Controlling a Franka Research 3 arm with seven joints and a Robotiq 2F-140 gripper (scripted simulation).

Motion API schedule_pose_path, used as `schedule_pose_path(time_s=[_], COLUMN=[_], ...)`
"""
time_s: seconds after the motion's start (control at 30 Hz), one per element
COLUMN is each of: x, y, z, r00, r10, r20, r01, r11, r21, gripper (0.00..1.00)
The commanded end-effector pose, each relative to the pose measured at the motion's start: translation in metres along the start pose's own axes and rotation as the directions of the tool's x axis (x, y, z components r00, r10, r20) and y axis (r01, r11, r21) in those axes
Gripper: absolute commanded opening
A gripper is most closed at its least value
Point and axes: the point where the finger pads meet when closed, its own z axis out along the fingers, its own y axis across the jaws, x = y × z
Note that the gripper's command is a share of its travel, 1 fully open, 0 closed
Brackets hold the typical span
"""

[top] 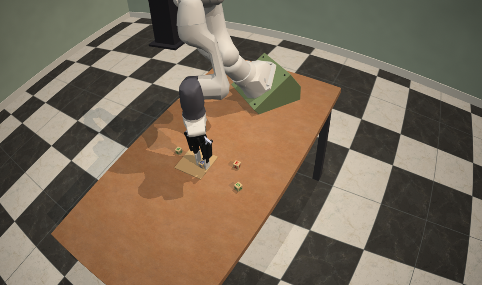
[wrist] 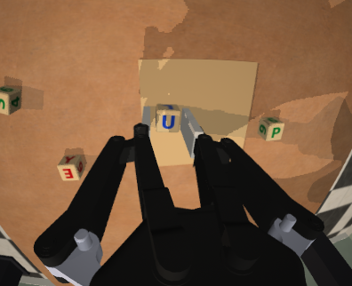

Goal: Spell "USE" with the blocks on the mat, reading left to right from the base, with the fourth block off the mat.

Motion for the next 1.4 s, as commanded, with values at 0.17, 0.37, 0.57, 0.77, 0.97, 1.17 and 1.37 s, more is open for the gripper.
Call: schedule_pose_path(time_s=[0.17, 0.37, 0.57, 0.77, 0.97, 1.17, 1.37], x=[-0.001, -0.001, -0.001, -0.001, -0.001, -0.001, -0.001], y=[0.0, 0.0, 0.0, 0.0, 0.0, 0.0, 0.0], z=[-0.022, -0.045, -0.075, -0.088, -0.088, -0.088, -0.088], r00=[1.0, 1.0, 1.0, 1.0, 1.0, 1.0, 1.0], r10=[0.002, 0.002, 0.002, 0.002, 0.002, 0.002, 0.002], r20=[0.002, 0.002, 0.002, 0.002, 0.002, 0.002, 0.002], r01=[-0.002, -0.002, -0.002, -0.002, -0.002, -0.002, -0.002], r11=[1.0, 1.0, 1.0, 1.0, 1.0, 1.0, 1.0], r21=[-0.001, -0.001, -0.001, -0.001, -0.001, -0.001, -0.001], gripper=[0.25, 0.25, 0.25, 0.25, 1.0, 1.0, 1.0])
